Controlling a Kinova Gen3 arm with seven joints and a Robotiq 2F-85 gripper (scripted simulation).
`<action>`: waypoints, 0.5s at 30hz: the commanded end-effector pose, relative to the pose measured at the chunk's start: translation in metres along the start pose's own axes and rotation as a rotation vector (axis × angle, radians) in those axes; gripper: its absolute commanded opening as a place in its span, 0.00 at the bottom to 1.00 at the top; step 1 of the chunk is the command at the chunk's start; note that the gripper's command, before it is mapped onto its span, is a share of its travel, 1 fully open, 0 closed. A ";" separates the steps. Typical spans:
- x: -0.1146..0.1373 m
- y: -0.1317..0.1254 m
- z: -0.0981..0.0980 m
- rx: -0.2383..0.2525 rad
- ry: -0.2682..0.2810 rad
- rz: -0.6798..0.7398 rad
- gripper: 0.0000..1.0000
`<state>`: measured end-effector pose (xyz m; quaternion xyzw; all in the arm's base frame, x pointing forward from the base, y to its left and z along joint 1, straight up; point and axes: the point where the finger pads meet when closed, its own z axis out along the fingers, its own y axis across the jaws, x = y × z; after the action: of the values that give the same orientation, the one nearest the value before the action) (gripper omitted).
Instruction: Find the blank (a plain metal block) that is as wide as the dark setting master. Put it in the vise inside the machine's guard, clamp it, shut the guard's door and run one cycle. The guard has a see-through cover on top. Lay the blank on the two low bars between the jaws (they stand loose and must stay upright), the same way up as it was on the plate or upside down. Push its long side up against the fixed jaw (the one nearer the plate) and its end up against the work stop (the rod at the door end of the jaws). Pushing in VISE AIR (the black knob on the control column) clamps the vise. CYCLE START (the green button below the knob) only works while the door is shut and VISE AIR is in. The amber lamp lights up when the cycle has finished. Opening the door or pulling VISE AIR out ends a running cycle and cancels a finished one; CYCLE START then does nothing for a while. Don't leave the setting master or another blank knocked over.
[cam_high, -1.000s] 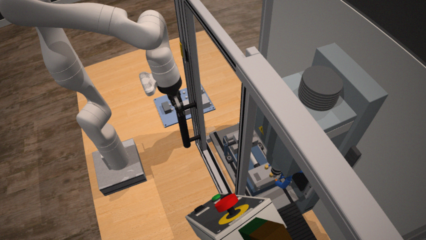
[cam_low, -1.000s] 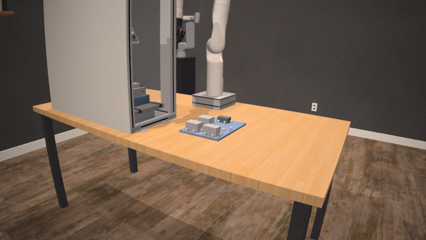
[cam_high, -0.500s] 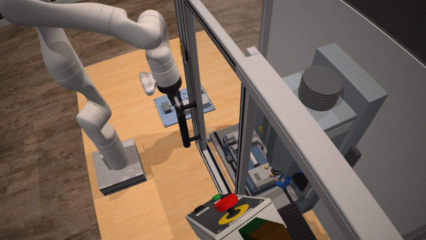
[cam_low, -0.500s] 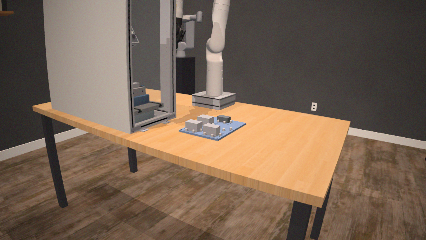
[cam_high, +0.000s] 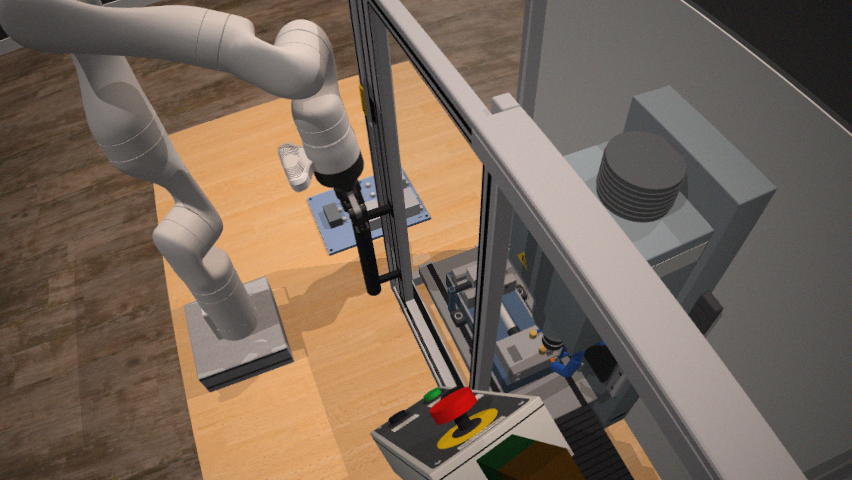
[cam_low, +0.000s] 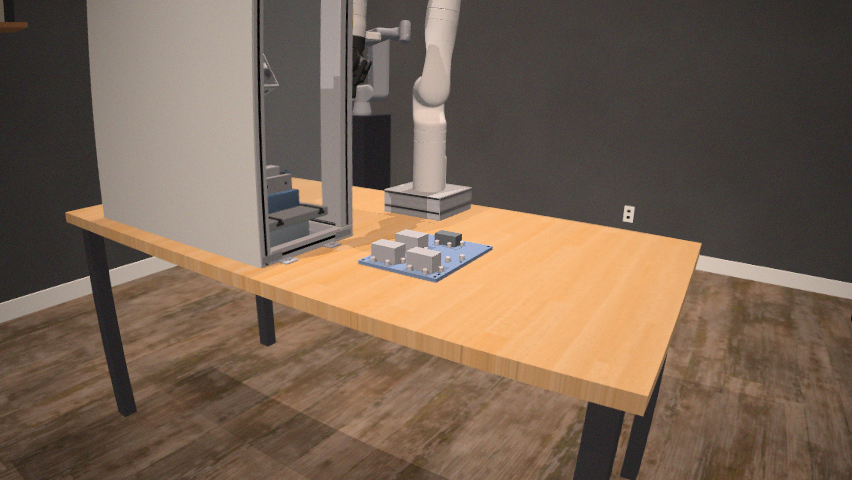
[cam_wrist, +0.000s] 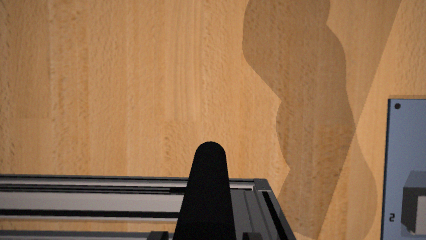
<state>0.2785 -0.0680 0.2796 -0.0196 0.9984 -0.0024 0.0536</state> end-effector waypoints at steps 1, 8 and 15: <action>-0.001 0.007 0.000 -0.011 -0.002 0.002 0.39; -0.001 0.008 -0.001 -0.011 -0.002 0.002 0.39; -0.001 0.008 -0.001 -0.011 -0.002 0.002 0.39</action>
<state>0.2785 -0.0671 0.2796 -0.0195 0.9984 -0.0024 0.0536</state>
